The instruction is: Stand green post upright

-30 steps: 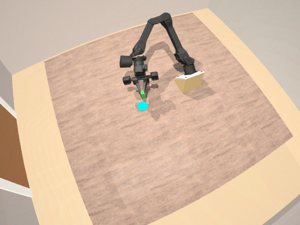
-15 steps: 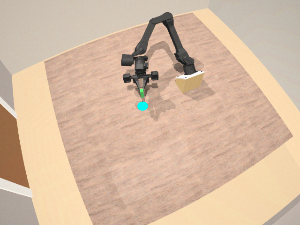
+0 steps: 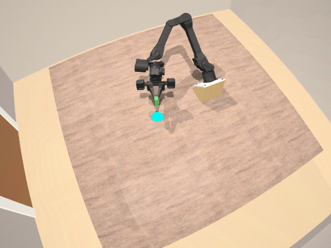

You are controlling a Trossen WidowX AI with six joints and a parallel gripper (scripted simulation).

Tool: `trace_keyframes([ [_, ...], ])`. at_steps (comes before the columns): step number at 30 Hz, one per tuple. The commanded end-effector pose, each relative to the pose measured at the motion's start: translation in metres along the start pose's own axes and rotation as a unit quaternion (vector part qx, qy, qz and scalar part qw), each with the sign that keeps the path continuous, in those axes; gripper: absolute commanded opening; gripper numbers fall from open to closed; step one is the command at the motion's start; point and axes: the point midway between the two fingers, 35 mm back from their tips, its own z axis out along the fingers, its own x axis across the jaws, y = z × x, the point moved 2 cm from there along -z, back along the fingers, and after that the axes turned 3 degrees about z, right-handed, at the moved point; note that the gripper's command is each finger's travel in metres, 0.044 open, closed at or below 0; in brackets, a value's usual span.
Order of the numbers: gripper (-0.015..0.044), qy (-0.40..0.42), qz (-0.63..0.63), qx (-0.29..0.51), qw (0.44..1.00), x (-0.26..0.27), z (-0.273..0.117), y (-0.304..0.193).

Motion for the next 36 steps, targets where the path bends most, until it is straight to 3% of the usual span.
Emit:
trace_keyframes([
  [1,0.0022,0.001,-0.002,-0.002,1.0,0.001,0.0,0.0],
  [9,0.0022,0.001,-0.002,-0.001,1.0,0.0,0.001,-0.004],
  [25,0.0022,0.002,-0.003,0.0,1.0,-0.003,0.008,-0.086],
  [36,0.0022,0.003,0.001,0.004,1.0,-0.005,0.011,-0.108],
])
